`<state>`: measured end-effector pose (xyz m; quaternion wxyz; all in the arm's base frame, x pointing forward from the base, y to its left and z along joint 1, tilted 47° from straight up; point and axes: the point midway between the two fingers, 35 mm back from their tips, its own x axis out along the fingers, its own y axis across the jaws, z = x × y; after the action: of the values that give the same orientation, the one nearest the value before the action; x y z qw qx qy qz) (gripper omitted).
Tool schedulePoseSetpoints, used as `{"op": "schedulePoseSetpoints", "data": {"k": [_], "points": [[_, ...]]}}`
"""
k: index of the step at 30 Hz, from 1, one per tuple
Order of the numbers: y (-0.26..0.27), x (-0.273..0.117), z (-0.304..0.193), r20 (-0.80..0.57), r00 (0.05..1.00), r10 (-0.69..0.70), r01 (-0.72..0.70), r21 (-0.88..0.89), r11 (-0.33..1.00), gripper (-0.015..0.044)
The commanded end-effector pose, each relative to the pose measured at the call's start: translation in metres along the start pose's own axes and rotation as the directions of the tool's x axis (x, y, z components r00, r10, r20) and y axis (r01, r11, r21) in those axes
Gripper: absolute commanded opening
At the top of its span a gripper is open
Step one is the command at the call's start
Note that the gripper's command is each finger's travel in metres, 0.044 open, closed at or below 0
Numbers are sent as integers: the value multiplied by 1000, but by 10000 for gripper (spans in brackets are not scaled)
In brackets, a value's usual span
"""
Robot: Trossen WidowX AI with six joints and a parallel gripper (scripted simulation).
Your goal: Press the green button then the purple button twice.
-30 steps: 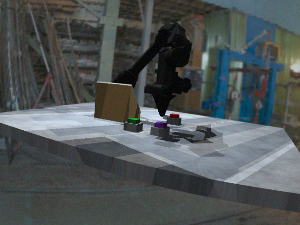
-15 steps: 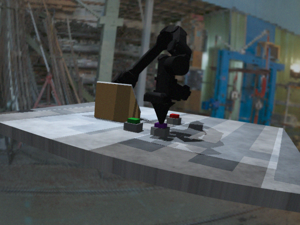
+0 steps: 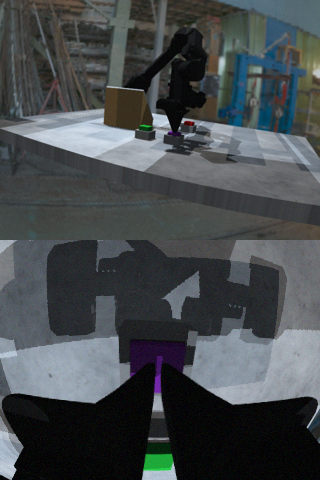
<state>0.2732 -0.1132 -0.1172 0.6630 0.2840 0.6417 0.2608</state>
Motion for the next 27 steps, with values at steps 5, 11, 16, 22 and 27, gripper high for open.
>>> {"op": "schedulePoseSetpoints", "data": {"k": [5, 11, 16, 22, 27], "points": [[0, 2, 0, -2, 1000, 4, -4, 5, 1000, 20], [0, -21, 0, -2, 1000, 2, -2, 4, 1000, 20], [0, -31, 0, -3, 1000, 3, -3, 6, 1000, 20], [0, -25, 0, -2, 1000, 3, -3, 5, 1000, 20], [0, -17, 0, -2, 1000, 3, -3, 5, 1000, 20]]}}
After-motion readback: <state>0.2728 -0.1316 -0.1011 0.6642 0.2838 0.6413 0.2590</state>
